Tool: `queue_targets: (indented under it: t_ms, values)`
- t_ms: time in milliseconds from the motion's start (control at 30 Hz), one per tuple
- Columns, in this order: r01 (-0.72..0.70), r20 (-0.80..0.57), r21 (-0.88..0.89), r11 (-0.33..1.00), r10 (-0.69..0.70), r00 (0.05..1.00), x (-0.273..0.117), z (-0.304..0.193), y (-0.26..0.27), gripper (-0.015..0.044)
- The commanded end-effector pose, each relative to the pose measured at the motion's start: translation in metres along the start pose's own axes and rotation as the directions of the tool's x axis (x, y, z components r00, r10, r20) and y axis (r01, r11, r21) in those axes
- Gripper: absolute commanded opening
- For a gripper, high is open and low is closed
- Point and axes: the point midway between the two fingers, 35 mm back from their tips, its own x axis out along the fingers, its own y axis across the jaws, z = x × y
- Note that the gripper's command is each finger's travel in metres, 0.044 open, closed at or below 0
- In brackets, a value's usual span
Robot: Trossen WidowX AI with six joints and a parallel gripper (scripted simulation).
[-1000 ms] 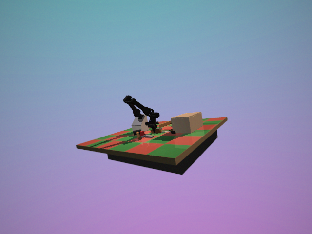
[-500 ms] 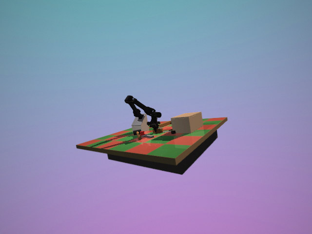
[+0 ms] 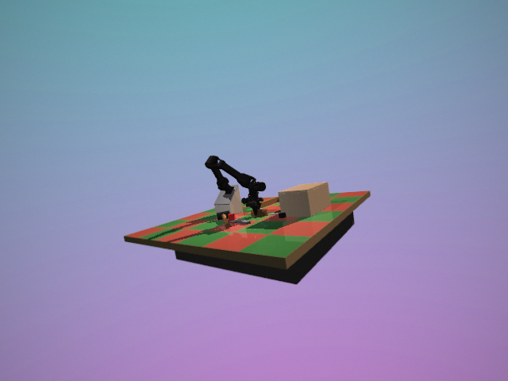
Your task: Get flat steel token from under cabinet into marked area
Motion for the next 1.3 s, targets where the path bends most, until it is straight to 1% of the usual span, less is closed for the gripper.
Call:
queue_targets:
  t_ms: [0,1267]
  values:
    - [0.000,-0.010,0.011,1.000,0.000,1.000,0.000,-0.009,0.002,0.0000]
    - [0.000,-0.012,0.013,1.000,0.001,1.000,-0.001,-0.050,0.003,0.0000]
